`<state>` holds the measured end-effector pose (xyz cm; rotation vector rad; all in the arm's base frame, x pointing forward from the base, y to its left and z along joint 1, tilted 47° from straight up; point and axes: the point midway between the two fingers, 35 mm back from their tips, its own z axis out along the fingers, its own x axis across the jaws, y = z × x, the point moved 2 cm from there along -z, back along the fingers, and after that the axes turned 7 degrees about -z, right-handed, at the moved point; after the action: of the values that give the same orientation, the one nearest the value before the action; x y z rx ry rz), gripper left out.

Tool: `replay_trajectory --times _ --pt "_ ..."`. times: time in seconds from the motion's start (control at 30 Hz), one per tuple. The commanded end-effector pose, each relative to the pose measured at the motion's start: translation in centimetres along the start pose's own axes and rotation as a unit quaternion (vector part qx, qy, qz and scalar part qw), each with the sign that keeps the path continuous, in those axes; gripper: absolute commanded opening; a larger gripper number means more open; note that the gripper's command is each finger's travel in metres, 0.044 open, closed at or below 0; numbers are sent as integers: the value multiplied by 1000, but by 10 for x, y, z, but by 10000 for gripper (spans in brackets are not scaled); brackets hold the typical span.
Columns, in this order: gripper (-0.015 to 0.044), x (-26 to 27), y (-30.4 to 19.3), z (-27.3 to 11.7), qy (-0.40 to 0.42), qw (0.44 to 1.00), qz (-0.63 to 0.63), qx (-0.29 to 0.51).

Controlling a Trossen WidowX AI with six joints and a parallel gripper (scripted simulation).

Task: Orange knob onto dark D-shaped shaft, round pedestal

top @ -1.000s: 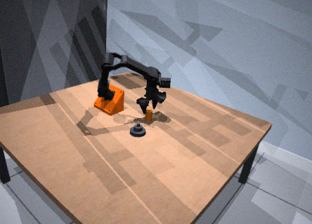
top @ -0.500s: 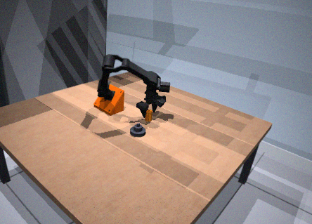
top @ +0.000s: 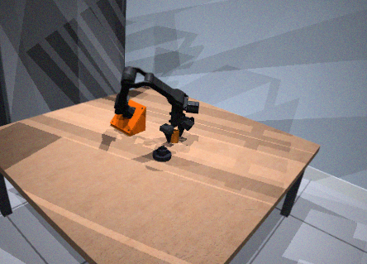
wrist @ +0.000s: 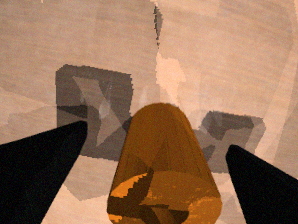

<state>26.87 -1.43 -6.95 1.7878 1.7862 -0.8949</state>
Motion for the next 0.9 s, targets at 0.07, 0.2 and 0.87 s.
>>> replay_trajectory --times 0.07,0.2,0.87 --pt "335 0 0 3 -1 1000 -2 -1" --pt "230 0 0 3 -1 1000 -2 -1" --pt "0 10 9 -44 17 999 -28 -19"
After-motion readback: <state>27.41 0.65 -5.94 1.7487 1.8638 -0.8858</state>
